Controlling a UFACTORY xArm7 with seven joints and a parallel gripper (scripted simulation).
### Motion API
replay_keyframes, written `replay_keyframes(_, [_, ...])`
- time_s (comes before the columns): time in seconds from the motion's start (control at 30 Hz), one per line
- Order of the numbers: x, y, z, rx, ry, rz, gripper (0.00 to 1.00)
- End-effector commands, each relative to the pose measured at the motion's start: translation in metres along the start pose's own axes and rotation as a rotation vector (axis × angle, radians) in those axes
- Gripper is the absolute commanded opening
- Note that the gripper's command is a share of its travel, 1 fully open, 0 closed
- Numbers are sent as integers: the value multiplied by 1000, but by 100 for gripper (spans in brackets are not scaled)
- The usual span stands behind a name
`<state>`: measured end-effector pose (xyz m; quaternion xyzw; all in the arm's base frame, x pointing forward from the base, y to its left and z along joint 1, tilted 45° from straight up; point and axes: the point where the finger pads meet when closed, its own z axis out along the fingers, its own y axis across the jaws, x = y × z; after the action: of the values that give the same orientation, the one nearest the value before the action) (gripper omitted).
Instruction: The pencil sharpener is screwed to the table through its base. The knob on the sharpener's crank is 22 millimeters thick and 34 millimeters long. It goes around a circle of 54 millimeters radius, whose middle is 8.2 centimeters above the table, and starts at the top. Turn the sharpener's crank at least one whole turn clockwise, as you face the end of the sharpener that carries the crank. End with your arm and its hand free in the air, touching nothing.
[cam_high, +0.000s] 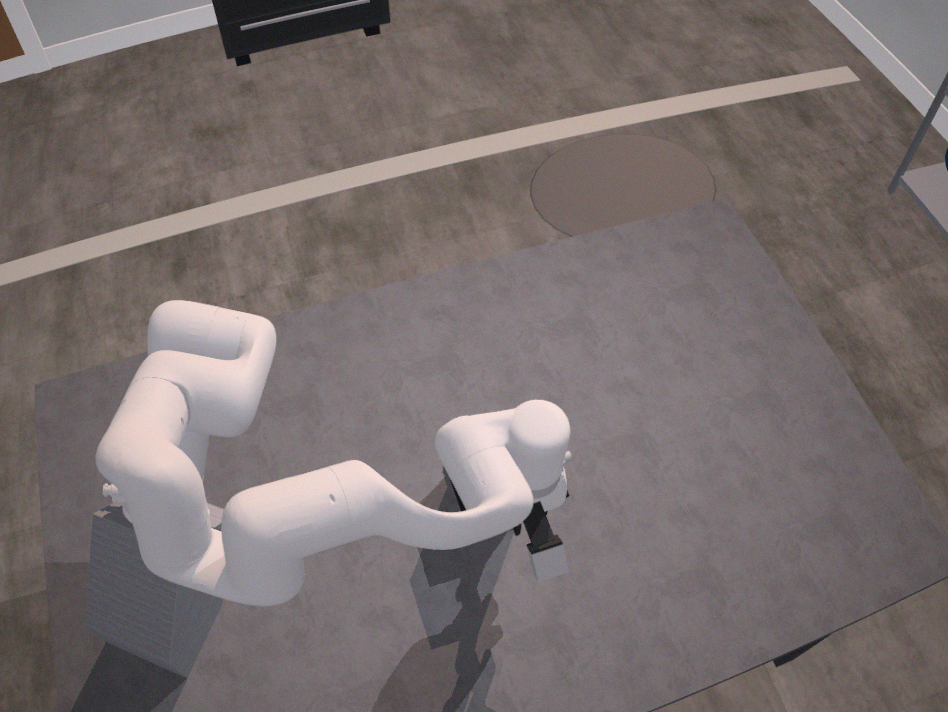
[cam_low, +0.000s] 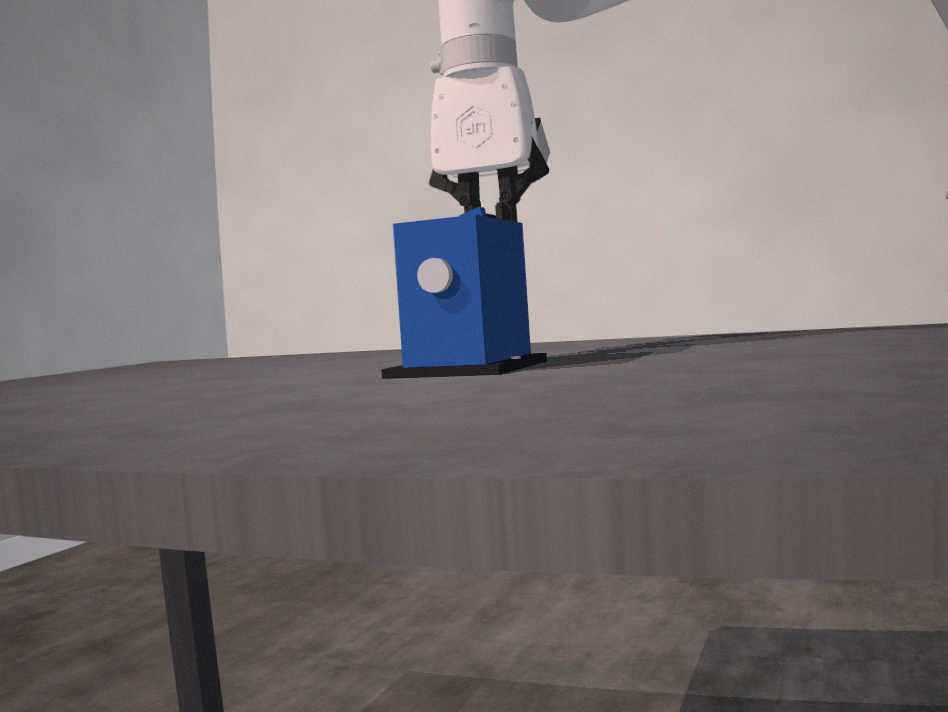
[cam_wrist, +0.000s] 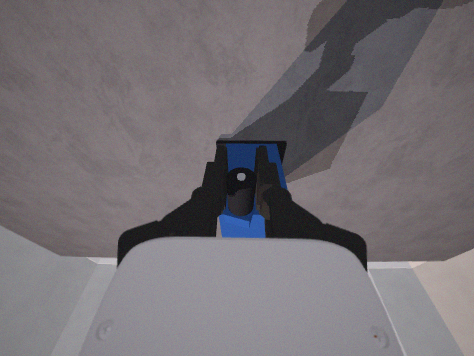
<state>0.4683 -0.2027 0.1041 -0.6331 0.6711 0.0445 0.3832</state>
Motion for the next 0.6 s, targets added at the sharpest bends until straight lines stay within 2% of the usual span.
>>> replay_keyframes(0.0, [1,-8,0,3,2,0,0])
replay_keyframes(0.57, [1,-32,22,3,2,0,0])
